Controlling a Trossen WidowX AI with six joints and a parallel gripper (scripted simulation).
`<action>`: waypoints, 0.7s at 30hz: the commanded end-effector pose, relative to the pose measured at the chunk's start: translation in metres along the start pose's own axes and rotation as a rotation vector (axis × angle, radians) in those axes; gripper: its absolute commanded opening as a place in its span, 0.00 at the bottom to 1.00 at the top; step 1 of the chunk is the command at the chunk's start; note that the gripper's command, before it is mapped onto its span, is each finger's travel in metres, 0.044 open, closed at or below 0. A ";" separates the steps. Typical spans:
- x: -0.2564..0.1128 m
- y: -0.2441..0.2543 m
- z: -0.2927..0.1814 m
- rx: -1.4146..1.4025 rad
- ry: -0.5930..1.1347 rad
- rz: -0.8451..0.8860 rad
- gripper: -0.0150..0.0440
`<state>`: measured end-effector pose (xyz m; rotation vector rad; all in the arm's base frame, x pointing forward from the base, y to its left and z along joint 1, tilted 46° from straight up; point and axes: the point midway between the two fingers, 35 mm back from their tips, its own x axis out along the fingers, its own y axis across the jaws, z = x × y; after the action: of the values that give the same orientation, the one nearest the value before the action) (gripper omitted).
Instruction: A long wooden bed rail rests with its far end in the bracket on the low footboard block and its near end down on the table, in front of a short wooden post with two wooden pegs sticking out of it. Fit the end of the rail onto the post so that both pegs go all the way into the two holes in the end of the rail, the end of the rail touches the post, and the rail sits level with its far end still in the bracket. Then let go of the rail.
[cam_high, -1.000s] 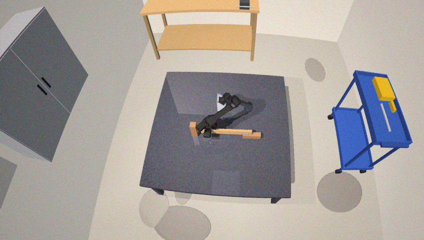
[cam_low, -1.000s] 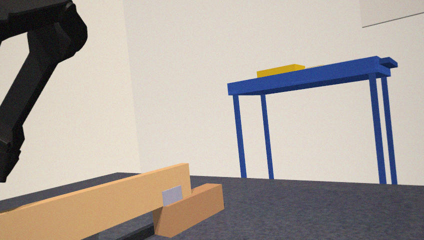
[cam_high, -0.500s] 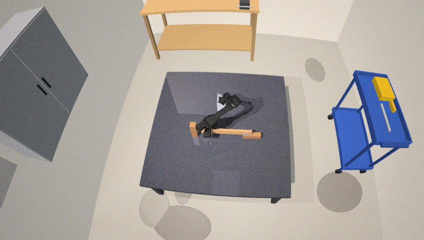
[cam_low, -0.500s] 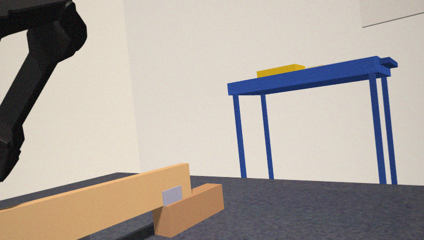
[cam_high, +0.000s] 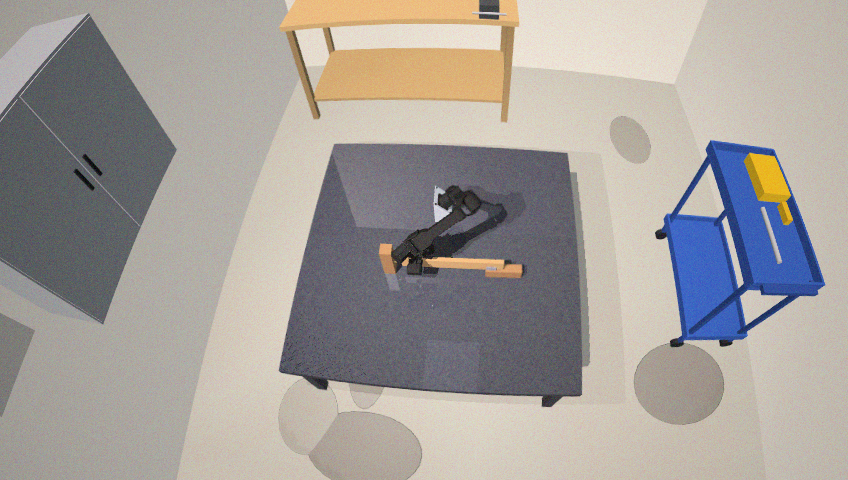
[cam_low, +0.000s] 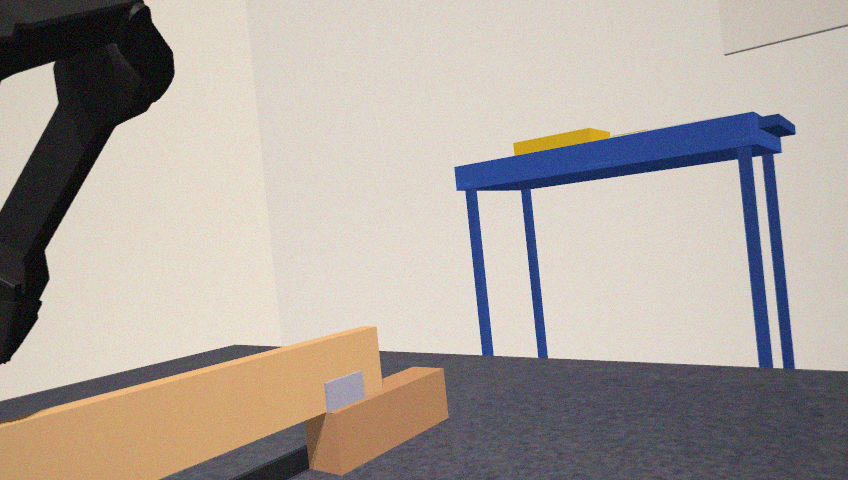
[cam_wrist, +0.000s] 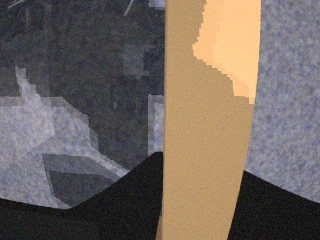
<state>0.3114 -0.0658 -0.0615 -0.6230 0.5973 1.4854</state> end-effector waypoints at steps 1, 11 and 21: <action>-0.003 0.000 0.000 0.003 0.005 -0.002 0.25; -0.005 0.001 0.000 0.003 0.005 -0.002 0.25; -0.003 0.001 -0.002 0.003 0.005 -0.002 0.25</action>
<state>0.3099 -0.0667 -0.0605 -0.6199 0.6037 1.4878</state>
